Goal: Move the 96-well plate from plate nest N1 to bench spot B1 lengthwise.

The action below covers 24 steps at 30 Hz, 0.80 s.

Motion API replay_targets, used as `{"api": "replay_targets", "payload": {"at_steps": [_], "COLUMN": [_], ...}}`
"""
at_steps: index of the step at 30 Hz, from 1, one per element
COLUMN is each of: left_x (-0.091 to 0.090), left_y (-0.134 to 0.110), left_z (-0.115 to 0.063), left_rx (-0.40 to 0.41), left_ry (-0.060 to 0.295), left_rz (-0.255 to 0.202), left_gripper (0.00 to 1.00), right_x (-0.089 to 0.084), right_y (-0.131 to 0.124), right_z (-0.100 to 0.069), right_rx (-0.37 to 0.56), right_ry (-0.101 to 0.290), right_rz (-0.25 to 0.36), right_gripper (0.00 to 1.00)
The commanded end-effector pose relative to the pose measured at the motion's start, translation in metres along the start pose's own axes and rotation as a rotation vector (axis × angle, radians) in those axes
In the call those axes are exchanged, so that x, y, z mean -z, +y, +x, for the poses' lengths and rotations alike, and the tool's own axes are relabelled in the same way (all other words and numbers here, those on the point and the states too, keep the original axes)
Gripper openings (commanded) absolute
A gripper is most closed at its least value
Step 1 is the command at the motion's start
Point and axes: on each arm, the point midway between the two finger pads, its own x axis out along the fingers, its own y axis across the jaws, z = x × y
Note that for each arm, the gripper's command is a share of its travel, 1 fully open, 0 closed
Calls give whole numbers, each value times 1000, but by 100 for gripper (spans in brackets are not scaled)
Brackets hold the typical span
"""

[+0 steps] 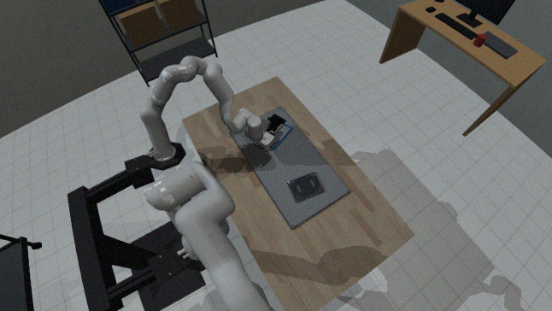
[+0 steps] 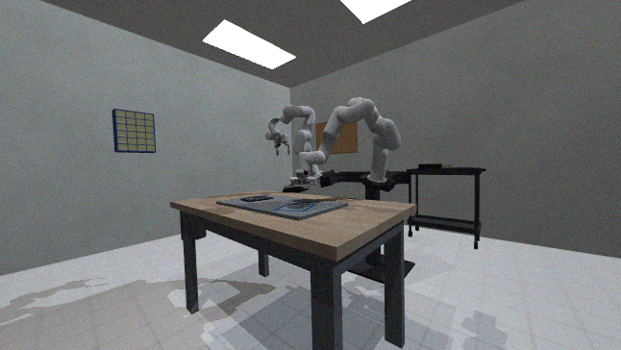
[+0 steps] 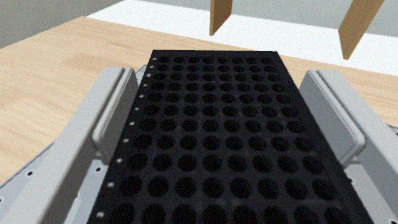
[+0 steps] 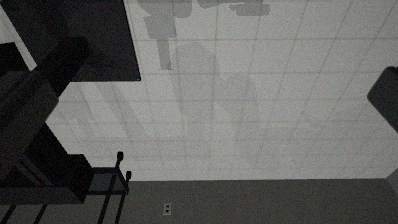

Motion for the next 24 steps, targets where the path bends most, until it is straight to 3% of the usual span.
{"api": "replay_targets", "payload": {"at_steps": [1,24], "left_x": [-2,28], "left_y": [-1,-1], "left_z": [1,1], "left_rx": [0,0], "left_ry": [-2,-2], "left_rz": [-3,-3], "left_gripper": [0,0], "right_x": [0,0], "right_y": [-1,-1], "right_z": [-1,-1], "right_rx": [3,3], "right_ry": [0,0], "right_rz": [0,0], "right_gripper": [100,100]}}
